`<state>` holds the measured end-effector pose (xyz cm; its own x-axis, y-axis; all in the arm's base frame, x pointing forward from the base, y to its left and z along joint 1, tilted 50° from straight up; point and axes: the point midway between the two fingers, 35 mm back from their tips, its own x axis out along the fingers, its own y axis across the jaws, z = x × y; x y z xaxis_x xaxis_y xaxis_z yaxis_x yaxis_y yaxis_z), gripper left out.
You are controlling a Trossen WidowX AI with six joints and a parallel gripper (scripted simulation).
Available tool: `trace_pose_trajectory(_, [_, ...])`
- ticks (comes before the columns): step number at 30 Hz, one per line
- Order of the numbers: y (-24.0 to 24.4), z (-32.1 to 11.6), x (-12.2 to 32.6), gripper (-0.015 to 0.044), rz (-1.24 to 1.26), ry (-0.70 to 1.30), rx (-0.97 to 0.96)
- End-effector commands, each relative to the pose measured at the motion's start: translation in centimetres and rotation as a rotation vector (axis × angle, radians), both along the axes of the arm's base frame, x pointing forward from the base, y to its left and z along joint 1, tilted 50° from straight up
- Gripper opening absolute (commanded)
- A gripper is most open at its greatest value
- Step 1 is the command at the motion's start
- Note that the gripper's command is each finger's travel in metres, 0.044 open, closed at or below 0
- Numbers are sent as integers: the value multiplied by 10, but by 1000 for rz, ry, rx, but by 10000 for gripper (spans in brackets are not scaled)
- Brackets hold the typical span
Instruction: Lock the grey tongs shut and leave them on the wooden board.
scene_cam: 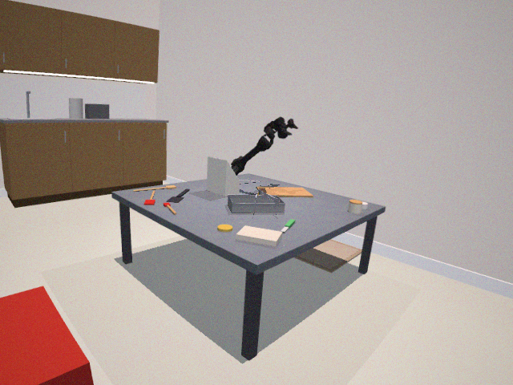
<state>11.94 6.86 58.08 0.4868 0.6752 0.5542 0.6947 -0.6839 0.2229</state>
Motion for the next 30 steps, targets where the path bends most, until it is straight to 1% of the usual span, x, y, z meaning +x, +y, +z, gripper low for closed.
trace_pose_trajectory(1, [0, 0, 0, 426, 0, 0, 0])
trace_pose_trajectory(2, [0, 0, -1, 440, -3, -4, -1])
trace_pose_trajectory(7, [3, 9, -15, 440, -96, -106, -33])
trace_pose_trajectory(13, [24, 22, -49, 440, -303, -348, -139])
trace_pose_trajectory(18, [59, 26, -71, 440, -488, -568, -275])
trace_pose_trajectory(22, [92, 22, -78, 440, -609, -723, -399])
trace_pose_trajectory(26, [127, 12, -75, 440, -711, -867, -542])
trace_pose_trajectory(30, [165, -5, -61, 440, -790, -1002, -707])
